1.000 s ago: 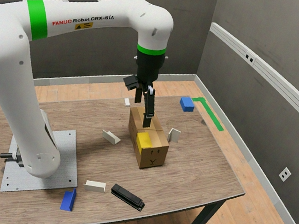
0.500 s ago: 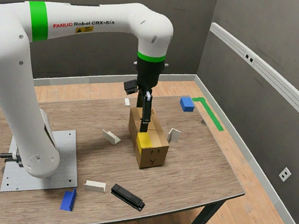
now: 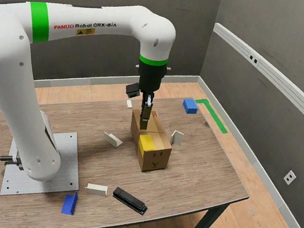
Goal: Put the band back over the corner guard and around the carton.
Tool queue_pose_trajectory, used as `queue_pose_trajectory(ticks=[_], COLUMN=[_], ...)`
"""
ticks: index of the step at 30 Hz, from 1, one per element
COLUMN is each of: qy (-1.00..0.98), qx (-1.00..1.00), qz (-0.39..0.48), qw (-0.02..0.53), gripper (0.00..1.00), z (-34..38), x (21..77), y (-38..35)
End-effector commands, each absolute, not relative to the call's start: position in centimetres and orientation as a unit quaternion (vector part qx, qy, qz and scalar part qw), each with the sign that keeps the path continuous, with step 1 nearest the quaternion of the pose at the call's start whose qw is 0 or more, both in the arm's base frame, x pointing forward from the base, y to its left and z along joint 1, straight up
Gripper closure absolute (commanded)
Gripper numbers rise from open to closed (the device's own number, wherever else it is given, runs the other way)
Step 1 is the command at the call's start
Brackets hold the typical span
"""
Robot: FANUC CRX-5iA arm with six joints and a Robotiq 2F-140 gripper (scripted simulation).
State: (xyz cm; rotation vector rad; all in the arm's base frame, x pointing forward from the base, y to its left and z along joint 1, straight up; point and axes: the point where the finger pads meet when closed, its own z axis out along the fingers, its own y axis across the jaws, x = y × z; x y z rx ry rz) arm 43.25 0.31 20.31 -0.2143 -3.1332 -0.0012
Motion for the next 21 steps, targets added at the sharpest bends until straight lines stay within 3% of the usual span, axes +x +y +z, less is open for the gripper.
queue_pose_trajectory(ticks=[1, 21], qy=[-0.998, -0.998], qx=[-0.068, -0.068], qz=[0.000, 0.000], qw=[0.000, -0.001], gripper=[0.82, 0.82], z=[20.39, 20.19], x=[43.30, 43.30], y=[0.30, 0.31])
